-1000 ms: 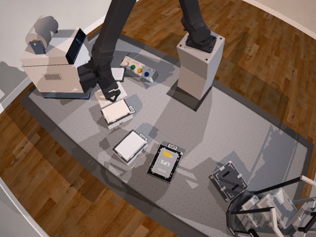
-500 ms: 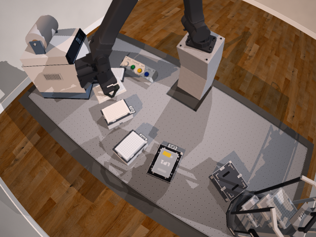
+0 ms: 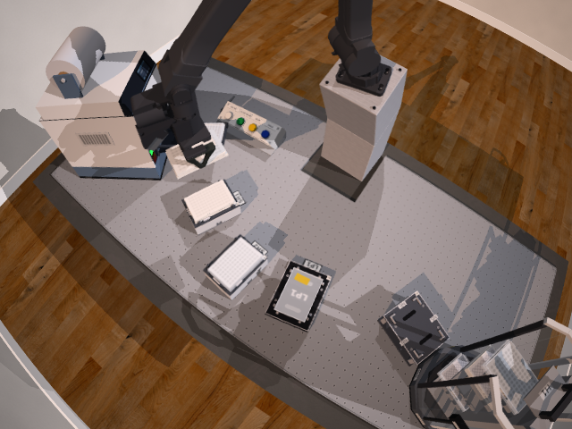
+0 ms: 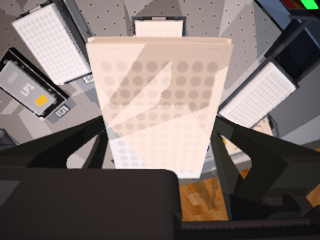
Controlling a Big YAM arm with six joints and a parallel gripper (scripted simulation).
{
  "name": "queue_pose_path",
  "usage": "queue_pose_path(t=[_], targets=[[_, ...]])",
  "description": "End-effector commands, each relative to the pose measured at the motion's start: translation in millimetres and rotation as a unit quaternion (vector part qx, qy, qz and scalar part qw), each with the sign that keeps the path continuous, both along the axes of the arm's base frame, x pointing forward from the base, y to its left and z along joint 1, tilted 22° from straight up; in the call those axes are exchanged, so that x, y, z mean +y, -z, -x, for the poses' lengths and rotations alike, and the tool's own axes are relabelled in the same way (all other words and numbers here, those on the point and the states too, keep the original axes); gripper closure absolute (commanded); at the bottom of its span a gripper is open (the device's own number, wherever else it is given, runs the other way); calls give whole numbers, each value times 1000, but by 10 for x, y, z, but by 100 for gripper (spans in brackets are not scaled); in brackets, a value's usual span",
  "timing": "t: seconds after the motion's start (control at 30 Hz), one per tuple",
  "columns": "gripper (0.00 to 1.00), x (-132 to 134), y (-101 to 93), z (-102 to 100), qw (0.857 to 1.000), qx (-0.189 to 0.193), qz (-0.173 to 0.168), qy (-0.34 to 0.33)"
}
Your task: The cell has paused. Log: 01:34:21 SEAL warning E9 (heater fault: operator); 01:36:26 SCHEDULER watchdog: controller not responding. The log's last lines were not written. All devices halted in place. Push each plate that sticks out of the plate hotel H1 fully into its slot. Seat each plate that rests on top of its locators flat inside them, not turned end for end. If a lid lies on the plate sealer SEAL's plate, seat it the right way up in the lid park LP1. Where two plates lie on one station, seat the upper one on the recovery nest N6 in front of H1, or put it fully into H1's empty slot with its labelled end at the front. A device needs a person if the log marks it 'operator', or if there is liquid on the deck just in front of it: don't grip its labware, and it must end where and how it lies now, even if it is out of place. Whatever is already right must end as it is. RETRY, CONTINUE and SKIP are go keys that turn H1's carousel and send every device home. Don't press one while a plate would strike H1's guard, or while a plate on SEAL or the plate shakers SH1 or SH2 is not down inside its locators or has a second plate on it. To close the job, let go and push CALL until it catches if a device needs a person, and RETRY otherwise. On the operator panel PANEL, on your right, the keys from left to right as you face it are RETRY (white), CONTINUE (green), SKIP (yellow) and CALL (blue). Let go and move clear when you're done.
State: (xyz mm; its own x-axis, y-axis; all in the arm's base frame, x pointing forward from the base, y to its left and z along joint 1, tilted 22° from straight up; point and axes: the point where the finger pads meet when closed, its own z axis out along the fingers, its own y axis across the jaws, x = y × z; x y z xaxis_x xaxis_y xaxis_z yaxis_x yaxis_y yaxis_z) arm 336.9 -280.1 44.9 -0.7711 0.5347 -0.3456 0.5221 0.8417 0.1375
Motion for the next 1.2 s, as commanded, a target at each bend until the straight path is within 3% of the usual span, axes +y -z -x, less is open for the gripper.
queue_pose_path(t=[0.0,0.13,0.17,0.2,0.63,0.7,0.73,0.77,1.03,1.07,1.1,1.17], targets=[[16,-150,-296,-53,1000,-16,18,-1],[16,-147,-349,-34,1000,-17,18,-1],[16,-82,-280,-61,1000,-9,10,-8],[16,-101,-402,-50,1000,-17,18,-7],[16,-116,-745,115,1000,-18,20,-1],[16,-116,-745,115,1000,-18,20,-1],[16,-55,-646,81,1000,-7,9,-9],[16,-70,-779,100,1000,-16,18,-7],[16,-71,-1000,194,1000,-18,21,-4],[16,-52,-1000,177,1000,-18,21,-7],[16,-50,-874,173,1000,-8,10,-8],[16,85,-834,155,999,0,19,-43]])
